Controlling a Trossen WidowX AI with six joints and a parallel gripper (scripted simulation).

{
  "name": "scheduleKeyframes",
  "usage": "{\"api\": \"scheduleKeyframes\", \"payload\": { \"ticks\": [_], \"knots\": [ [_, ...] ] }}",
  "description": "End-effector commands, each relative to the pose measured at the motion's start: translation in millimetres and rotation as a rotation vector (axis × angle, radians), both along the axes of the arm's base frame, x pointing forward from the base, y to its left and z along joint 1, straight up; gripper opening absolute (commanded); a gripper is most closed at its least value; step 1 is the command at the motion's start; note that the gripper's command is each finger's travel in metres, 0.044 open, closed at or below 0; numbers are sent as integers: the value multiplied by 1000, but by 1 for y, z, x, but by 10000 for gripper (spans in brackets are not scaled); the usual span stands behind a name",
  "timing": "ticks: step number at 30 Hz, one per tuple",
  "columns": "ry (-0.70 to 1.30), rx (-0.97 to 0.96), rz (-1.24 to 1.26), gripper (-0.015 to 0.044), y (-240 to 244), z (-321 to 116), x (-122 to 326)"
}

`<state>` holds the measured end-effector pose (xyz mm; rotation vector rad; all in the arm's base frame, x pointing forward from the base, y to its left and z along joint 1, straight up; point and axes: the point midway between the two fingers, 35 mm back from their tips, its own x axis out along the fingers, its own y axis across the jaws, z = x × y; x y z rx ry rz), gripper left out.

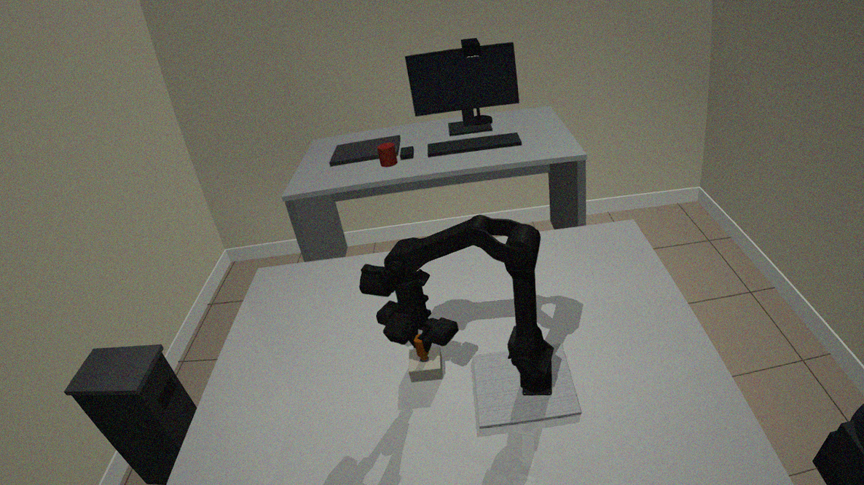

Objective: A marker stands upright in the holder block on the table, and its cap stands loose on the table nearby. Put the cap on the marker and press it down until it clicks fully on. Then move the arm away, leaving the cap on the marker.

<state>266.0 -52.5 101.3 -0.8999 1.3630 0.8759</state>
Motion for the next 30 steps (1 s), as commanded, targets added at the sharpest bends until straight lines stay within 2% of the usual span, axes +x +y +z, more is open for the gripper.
{"api": "scheduleKeyframes", "payload": {
  "ticks": [1,4,21,24,30],
  "knots": [
    [2,-3,4,0,-1,-1,0],
    [2,-3,4,0,-1,-1,0],
    [0,0,0,440,0,0,0],
    [0,0,0,440,0,8,1],
    [1,0,0,440,0,73,-1]
  ]
}}
